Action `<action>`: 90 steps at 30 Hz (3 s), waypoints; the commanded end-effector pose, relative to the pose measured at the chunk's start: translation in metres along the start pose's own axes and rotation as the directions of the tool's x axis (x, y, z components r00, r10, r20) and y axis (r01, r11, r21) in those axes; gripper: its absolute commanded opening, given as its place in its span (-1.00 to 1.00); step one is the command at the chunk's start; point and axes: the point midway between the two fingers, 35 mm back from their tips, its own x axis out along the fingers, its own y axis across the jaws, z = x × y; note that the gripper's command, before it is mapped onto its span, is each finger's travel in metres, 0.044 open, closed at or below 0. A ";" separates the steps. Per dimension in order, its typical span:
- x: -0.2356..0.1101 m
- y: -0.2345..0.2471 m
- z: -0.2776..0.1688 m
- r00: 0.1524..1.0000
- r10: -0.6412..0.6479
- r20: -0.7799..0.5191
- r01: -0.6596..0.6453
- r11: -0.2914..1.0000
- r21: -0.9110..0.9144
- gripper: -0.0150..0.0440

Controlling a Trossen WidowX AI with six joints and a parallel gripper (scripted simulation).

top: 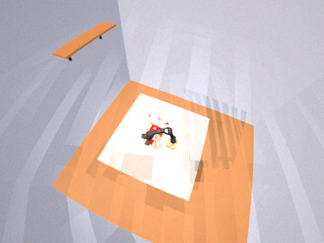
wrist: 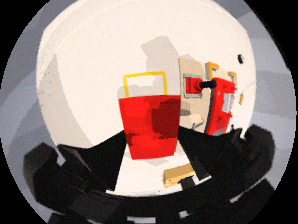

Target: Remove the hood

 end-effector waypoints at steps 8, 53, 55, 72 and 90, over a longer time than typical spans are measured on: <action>0.008 0.000 0.000 1.000 0.004 0.001 -0.004 1.000 0.004 -0.49; 0.033 0.000 -0.002 1.000 0.004 0.001 -0.004 1.000 0.004 -0.49; 0.034 0.000 -0.002 1.000 0.004 0.001 -0.004 1.000 0.004 -0.49; 0.039 -0.001 -0.002 1.000 0.000 -0.001 0.000 1.000 0.000 -0.05; -0.014 0.000 -0.001 1.000 0.005 0.003 -0.005 1.000 0.000 1.00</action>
